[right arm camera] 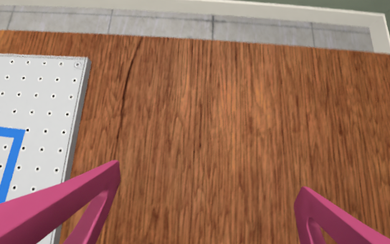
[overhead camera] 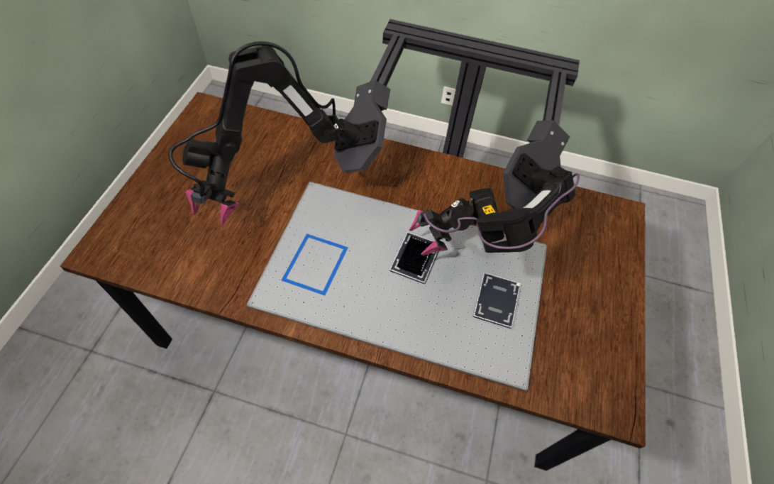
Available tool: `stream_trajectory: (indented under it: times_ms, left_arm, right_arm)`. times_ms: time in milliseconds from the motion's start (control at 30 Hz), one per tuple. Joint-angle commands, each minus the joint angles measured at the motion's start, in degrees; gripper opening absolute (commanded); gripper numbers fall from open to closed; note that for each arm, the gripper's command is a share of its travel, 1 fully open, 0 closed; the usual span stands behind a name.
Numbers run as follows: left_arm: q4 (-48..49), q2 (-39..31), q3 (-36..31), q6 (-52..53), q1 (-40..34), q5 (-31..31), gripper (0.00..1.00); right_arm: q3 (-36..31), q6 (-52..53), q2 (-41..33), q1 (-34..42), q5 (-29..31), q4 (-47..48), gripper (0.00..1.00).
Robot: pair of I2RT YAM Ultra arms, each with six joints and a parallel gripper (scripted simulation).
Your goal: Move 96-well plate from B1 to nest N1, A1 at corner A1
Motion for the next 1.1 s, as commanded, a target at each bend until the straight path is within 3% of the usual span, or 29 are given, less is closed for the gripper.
stream_trajectory:
  times_ms: [0, 233, 433, 600, 667, 833, 1067]
  left_arm:
    - [1.16, 0.7, 0.92, -0.53, -1.22, 0.14, 1.0]
    - [0.44, 0.2, 0.32, -0.14, -0.86, 0.13, 1.0]
    - [-6.12, -0.36, 1.21, -8.47, -2.34, -7.87, 1.0]
    - [-16.79, -2.23, 3.54, -21.38, -6.27, -18.04, 1.0]
    - [-16.79, -2.23, 3.54, -21.38, -6.27, -18.04, 1.0]
    - [-33.63, -5.94, 7.5, -35.58, -8.96, -24.72, 1.0]
    - [-51.21, -9.07, 15.43, -52.79, -10.23, -28.26, 1.0]
  right_arm:
    - [2.43, -0.9, 0.17, -0.47, -3.82, -0.74, 1.0]
    - [2.52, -0.94, -0.31, -0.37, -3.92, -0.85, 1.0]
    - [1.34, -2.16, -1.4, 2.81, -0.89, -6.25, 1.0]
    - [-1.38, -5.47, -3.79, 13.23, 2.85, -15.18, 1.0]
    - [-1.38, -5.47, -3.79, 13.23, 2.85, -15.18, 1.0]
    - [-3.63, -8.48, -6.71, 25.38, 8.29, -24.8, 1.0]
    - [-6.58, -11.94, -10.68, 40.12, 14.87, -36.07, 1.0]
